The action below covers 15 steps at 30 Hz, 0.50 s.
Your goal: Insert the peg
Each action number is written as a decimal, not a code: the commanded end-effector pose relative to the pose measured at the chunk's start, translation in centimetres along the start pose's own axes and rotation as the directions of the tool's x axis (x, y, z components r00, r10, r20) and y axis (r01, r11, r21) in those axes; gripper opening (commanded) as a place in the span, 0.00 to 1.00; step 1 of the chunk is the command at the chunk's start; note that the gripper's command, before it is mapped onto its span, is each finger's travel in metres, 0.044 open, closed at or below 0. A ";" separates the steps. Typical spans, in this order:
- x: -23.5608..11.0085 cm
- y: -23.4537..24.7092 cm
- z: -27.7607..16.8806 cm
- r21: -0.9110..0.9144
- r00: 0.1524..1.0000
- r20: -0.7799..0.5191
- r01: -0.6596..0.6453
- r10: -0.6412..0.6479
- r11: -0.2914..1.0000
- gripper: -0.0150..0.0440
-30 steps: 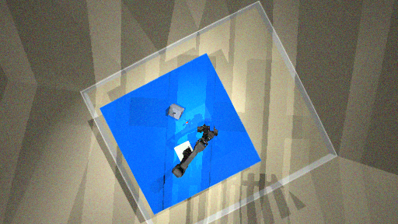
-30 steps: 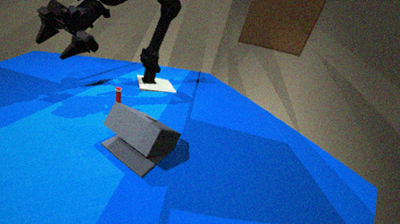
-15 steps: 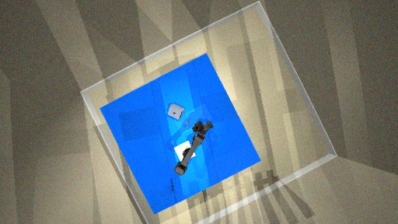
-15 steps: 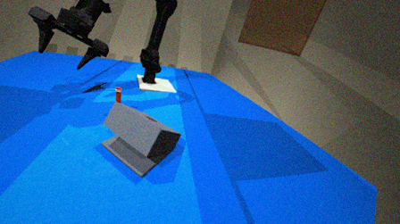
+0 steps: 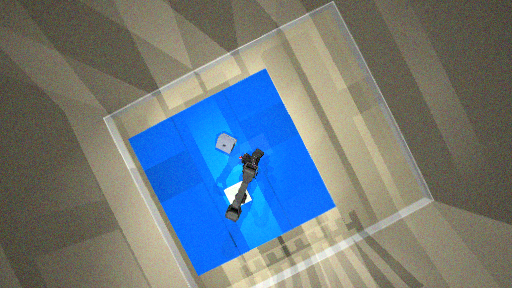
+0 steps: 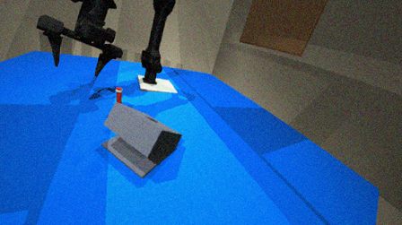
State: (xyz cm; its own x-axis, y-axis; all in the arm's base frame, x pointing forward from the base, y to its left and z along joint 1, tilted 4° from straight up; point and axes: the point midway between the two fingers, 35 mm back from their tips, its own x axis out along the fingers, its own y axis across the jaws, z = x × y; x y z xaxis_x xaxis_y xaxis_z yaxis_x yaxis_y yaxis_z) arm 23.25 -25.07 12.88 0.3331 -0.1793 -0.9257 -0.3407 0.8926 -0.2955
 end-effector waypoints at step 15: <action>0.2 4.4 5.4 -0.561 0.971 -0.086 -0.233 0.224 0.795 1.00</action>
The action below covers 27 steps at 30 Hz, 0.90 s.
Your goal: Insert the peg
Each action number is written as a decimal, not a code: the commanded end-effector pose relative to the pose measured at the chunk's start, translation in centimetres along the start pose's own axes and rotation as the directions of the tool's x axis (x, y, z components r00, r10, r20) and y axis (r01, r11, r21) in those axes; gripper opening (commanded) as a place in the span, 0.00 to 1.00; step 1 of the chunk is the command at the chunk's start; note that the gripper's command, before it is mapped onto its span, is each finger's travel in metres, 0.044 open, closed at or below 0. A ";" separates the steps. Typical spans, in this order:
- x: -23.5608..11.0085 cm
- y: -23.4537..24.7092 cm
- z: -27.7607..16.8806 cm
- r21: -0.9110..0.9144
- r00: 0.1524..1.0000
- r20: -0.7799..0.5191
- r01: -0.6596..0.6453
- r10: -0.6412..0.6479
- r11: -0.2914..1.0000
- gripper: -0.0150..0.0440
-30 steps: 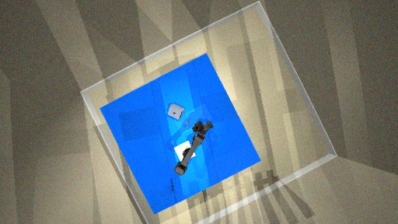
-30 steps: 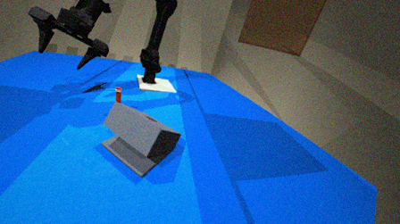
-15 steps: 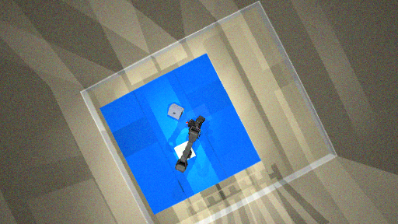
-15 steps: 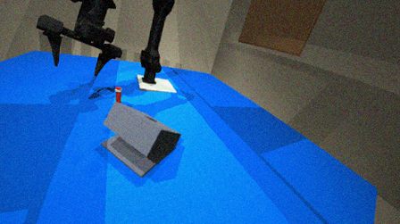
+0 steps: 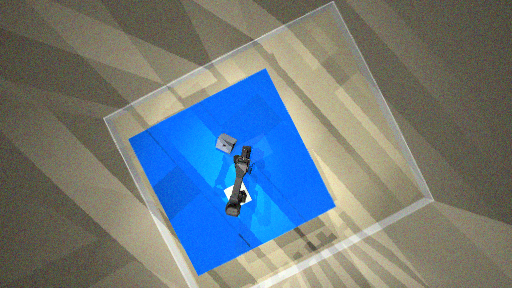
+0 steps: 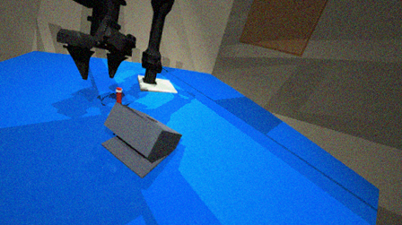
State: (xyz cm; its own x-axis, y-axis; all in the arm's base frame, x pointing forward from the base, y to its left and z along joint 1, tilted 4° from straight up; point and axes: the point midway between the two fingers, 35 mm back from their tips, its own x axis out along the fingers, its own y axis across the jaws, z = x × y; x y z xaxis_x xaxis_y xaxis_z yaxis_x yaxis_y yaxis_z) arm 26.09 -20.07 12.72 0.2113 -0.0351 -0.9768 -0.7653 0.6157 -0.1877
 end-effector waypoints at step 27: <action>1.1 1.9 4.6 -0.453 0.984 -0.028 -0.171 0.178 0.875 1.00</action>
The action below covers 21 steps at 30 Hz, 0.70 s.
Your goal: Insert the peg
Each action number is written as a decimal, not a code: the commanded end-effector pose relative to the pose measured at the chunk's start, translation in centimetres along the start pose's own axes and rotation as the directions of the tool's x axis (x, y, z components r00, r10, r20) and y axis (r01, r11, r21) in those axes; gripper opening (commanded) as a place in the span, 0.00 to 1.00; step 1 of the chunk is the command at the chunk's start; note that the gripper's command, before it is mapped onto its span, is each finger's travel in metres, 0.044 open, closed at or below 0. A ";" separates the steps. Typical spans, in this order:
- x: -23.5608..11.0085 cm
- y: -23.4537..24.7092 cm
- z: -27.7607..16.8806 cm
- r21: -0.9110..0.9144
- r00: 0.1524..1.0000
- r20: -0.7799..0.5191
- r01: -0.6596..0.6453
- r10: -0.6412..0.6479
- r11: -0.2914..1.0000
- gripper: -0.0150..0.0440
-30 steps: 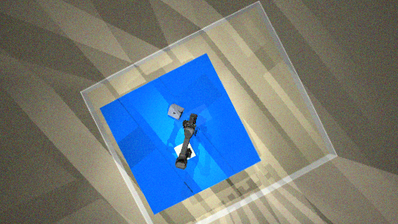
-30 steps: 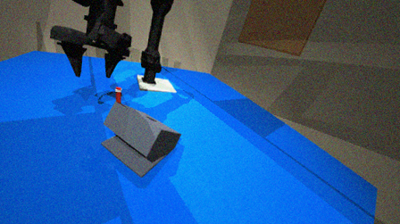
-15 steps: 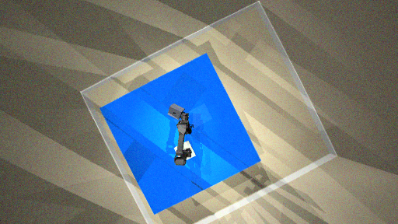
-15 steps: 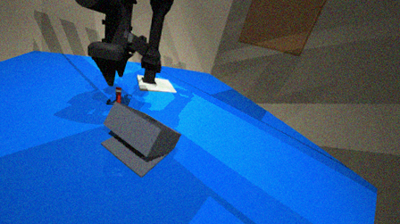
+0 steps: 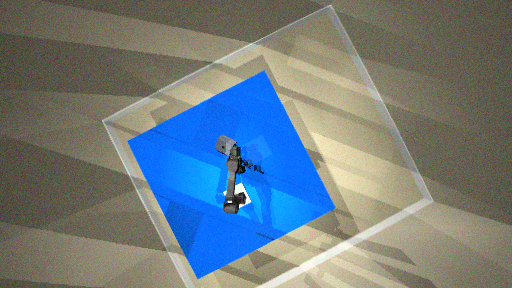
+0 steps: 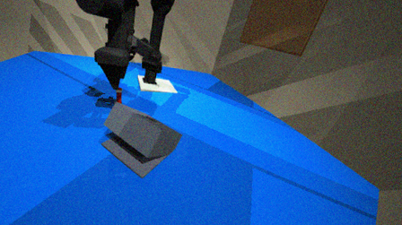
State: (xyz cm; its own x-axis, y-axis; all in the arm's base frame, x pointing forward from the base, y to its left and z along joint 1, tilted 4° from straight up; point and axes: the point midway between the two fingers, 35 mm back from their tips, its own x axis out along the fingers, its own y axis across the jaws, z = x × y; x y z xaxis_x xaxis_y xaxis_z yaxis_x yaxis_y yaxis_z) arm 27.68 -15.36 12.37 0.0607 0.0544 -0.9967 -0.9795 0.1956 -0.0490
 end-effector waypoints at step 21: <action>4.1 0.0 -0.1 -0.008 1.000 -0.002 -0.006 0.006 1.000 1.00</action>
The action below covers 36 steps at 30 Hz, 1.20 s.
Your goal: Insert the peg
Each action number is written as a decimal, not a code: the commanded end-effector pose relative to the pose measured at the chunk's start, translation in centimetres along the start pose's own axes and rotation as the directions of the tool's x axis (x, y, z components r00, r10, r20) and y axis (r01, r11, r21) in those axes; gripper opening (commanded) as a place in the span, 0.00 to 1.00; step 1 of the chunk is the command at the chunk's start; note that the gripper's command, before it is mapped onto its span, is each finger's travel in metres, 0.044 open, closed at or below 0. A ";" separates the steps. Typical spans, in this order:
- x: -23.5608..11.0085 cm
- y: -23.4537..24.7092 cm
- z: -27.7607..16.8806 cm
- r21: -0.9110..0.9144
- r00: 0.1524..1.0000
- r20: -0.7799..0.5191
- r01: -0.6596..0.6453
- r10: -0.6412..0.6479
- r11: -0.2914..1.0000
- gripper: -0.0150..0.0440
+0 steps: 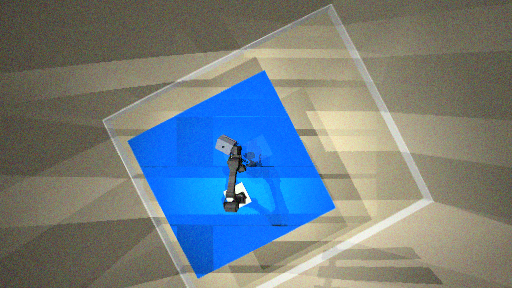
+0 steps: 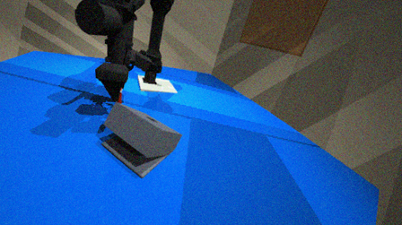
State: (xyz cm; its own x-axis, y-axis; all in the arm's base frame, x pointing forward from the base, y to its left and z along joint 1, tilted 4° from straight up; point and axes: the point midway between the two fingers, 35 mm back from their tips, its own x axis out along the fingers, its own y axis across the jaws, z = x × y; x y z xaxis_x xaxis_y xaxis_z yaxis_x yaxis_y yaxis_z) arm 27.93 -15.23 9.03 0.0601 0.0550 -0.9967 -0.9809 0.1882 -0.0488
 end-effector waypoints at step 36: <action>2.0 0.2 0.0 -0.004 1.000 0.001 -0.002 0.002 1.000 0.25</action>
State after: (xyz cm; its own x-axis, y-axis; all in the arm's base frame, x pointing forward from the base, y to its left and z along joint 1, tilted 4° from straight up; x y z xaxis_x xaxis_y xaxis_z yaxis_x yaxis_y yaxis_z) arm 27.89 -15.05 6.97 0.0579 0.0564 -0.9967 -0.9818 0.1841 -0.0466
